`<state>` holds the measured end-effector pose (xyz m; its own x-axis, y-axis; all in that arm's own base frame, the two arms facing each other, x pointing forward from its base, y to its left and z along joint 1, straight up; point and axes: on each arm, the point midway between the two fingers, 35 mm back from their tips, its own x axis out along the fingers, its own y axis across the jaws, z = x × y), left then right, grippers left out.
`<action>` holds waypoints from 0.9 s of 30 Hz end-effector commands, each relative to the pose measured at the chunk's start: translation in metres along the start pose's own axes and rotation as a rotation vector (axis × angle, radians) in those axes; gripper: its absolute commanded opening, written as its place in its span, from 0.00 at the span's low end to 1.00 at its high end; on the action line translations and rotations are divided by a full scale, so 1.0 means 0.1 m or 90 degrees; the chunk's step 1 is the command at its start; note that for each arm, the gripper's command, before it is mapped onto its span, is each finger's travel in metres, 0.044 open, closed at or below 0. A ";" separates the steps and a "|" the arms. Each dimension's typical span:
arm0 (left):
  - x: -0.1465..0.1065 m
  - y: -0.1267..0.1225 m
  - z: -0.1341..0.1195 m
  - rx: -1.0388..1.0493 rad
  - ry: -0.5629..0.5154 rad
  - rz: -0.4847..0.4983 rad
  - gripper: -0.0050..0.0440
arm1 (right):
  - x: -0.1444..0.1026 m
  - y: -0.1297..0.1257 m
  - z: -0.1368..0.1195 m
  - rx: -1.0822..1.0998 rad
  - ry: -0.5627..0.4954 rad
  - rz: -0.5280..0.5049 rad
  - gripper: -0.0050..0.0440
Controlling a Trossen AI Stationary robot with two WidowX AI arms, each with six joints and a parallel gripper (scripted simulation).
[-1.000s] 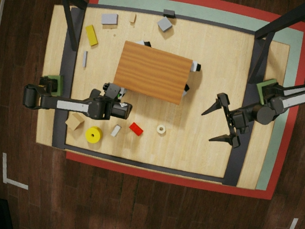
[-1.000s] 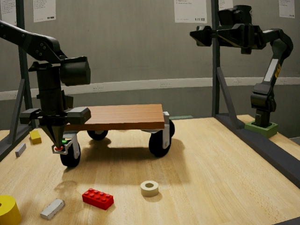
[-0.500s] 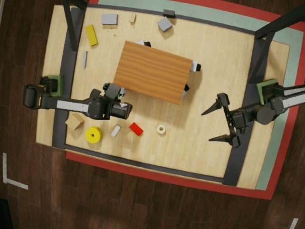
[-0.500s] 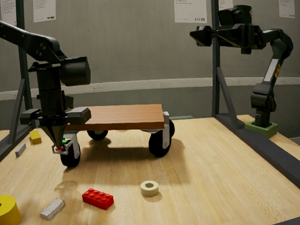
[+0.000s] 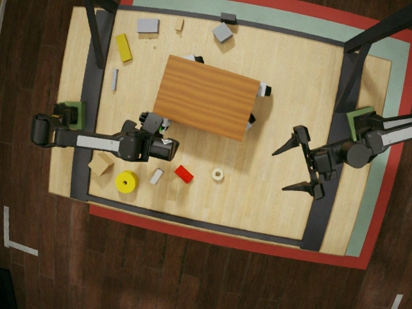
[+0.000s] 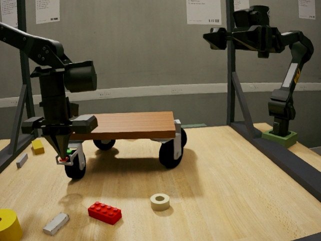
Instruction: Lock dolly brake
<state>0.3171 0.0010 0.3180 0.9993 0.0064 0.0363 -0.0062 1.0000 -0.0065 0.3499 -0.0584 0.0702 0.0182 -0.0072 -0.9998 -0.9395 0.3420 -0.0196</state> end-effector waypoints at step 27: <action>-0.01 -0.01 0.05 0.004 -0.009 -0.004 1.00 | 0.11 0.03 0.00 -0.001 -0.001 0.011 0.00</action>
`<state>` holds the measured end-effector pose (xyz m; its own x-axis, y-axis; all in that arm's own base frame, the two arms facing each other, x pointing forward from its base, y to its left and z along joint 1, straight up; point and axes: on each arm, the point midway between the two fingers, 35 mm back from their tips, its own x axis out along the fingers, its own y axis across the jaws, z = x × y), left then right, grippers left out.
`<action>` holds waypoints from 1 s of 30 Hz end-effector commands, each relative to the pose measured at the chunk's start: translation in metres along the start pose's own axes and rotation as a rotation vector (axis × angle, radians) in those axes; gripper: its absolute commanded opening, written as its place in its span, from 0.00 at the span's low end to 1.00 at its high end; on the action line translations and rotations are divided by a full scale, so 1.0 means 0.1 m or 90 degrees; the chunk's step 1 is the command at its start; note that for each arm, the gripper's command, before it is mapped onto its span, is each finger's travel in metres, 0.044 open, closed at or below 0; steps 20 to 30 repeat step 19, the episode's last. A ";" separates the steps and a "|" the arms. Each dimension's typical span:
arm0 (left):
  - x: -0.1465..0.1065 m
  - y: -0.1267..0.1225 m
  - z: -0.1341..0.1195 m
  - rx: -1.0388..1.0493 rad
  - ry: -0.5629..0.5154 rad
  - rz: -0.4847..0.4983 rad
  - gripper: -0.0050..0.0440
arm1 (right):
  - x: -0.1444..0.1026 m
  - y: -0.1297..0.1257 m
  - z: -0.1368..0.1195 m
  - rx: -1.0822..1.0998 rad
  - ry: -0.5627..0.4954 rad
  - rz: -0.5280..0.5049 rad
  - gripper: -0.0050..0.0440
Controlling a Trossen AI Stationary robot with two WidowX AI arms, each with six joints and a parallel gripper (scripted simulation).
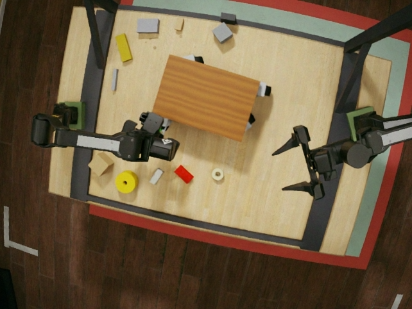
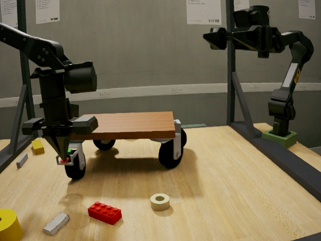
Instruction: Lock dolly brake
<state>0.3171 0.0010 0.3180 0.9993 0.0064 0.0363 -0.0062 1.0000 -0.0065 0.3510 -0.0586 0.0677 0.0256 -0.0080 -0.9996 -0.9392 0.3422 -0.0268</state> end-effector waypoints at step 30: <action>-0.01 -0.01 0.05 0.004 -0.009 -0.004 1.00 | -0.47 -0.01 0.00 0.000 0.000 0.004 0.00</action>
